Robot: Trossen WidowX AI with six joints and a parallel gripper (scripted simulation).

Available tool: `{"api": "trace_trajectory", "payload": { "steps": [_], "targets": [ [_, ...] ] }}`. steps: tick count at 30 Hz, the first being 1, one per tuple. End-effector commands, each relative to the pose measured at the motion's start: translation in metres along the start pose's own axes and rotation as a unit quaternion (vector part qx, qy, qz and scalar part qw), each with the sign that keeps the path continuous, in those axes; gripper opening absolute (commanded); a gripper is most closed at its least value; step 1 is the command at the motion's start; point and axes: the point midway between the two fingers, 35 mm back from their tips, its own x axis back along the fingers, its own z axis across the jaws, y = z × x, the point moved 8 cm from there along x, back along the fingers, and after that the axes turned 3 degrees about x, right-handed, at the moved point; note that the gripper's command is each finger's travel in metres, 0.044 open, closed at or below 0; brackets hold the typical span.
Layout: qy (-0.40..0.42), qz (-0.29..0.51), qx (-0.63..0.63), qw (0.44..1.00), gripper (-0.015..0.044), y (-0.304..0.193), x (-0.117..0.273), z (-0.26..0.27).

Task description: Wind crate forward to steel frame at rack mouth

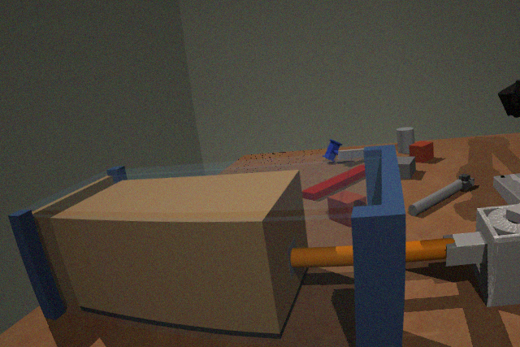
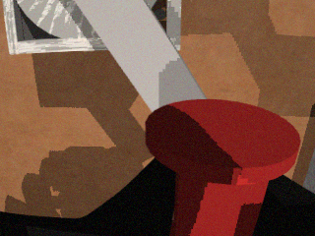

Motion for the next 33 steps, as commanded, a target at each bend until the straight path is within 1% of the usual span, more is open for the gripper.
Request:
{"api": "trace_trajectory", "payload": {
  "steps": [1, 33],
  "targets": [
    [0.0, -0.002, 0.001, 1.0, 0.0, 0.0, -0.003, 0.0],
    [-0.001, -0.002, 0.001, 1.0, 0.0, 0.015, -0.003, -0.02]
  ]
}}
